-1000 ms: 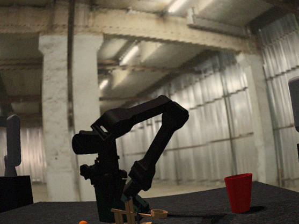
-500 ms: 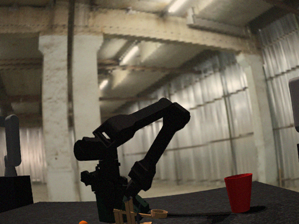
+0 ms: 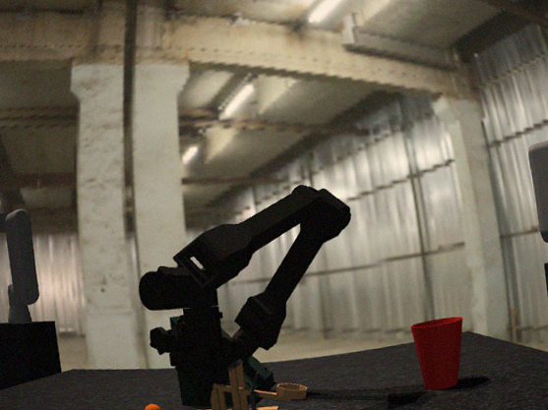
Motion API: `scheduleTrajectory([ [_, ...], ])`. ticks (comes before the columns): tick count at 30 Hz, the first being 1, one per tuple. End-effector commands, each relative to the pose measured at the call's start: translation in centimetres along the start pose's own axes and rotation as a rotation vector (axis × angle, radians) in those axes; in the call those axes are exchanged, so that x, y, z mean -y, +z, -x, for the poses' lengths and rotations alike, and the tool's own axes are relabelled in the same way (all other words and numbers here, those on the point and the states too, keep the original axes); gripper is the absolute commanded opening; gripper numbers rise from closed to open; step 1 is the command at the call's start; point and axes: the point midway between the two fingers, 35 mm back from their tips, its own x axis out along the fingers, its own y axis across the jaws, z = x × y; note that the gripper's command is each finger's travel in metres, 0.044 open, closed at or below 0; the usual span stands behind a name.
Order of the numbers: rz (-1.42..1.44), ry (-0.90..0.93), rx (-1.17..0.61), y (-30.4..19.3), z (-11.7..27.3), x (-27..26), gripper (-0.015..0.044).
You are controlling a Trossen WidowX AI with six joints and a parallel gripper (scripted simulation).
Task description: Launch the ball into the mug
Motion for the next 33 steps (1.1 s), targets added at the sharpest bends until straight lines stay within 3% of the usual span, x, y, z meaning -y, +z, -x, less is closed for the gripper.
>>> scheduleTrajectory([
  [1,-0.012,-0.008,-0.011,-0.1,-0.9,0.3,0.0440],
  [9,-0.012,-0.008,-0.012,-0.1,-1.4,0.3,0.0440],
  [20,0.000,-0.003,-0.003,-0.1,-1.1,0.1,0.0151],
  [27,0.000,-0.003,-0.002,-0.1,-0.8,0.1,0.0085],
  [30,-0.003,-0.005,0.000,0.0,2.8,0.1,0.0006],
  [33,-0.003,-0.006,-0.001,0.0,3.9,0.2,0.0000],
])
